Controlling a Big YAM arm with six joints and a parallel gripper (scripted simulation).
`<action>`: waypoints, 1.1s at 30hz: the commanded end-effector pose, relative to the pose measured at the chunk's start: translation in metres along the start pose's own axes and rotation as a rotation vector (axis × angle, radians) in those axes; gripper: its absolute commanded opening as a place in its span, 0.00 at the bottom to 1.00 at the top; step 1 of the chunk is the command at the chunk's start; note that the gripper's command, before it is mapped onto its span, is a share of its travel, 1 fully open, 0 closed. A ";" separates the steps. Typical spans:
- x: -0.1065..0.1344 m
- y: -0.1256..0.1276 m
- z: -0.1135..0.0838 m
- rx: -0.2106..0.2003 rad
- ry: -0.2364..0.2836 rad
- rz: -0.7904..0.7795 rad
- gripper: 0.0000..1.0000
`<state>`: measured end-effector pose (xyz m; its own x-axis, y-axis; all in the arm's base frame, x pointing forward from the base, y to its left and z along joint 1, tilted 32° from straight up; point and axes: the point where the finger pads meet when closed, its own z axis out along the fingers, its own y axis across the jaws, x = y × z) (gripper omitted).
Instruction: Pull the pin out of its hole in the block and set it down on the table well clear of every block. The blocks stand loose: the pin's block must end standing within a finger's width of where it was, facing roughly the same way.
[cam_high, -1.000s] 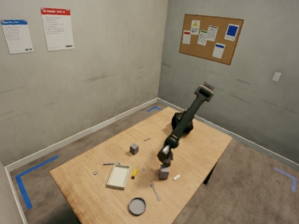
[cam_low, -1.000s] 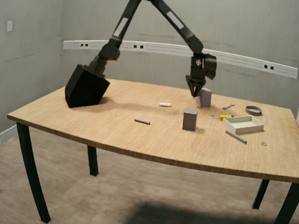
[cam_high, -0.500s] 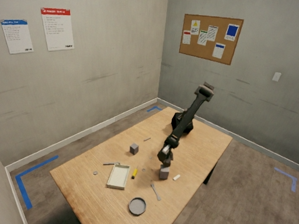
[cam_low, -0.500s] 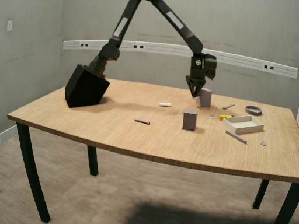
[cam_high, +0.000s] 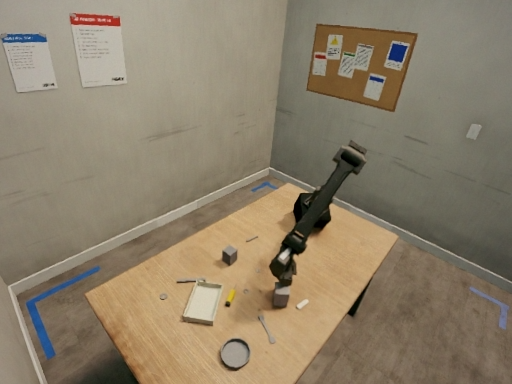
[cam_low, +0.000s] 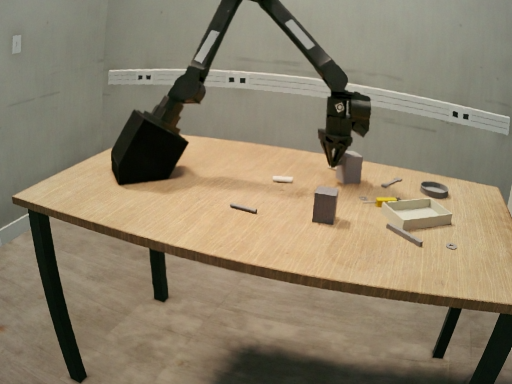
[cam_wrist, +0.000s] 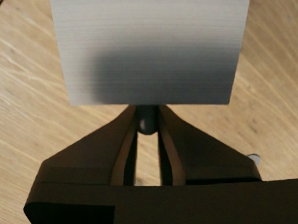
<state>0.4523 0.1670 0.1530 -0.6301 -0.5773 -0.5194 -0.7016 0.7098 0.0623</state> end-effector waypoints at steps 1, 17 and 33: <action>0.004 0.003 0.008 -0.006 0.005 0.001 0.00; 0.007 0.003 0.009 -0.006 0.007 0.002 0.00; 0.010 0.003 0.009 -0.007 0.016 0.002 0.00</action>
<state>0.4522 0.1669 0.1526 -0.6293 -0.5768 -0.5208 -0.7016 0.7099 0.0615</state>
